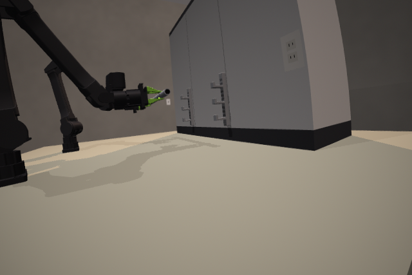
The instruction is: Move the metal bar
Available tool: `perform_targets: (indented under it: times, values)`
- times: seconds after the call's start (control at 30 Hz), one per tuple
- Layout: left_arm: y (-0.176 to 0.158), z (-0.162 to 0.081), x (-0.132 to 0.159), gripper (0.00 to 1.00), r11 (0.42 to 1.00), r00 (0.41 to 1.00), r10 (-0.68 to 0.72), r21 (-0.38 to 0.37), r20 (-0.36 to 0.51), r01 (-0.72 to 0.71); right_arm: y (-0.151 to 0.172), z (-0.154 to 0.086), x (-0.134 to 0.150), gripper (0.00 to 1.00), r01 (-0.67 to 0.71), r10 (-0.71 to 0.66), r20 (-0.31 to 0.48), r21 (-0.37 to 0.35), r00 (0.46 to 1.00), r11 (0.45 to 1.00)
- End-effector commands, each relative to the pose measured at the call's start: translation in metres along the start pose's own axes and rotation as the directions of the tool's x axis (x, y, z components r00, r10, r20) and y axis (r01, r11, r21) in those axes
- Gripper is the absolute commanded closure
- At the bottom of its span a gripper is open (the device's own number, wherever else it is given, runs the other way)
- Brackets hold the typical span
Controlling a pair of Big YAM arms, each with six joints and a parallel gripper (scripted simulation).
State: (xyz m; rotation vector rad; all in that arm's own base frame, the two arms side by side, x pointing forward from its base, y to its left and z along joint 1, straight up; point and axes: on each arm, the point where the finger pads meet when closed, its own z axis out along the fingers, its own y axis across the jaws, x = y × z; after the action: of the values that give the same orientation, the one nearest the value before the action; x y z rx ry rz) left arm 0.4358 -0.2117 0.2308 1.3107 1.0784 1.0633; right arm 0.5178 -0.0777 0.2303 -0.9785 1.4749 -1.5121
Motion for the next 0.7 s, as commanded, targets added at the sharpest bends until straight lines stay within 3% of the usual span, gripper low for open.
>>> perform_targets:
  times: [0.0, 0.67]
  values:
    - [0.0189, 0.0009, 0.0039, 1.0, 0.998, 1.0, -0.019, -0.055, -0.016, 0.018, -0.0182, -0.0026, 0.0047, 1.0, -0.018, 0.019, -0.013, 0.057, 1.0, 0.998]
    - [0.0127, 0.0023, 0.0036, 1.0, 0.998, 1.0, -0.019, -0.055, -0.016, 0.018, -0.0122, -0.0016, 0.0049, 1.0, -0.018, 0.019, -0.013, 0.057, 1.0, 0.998]
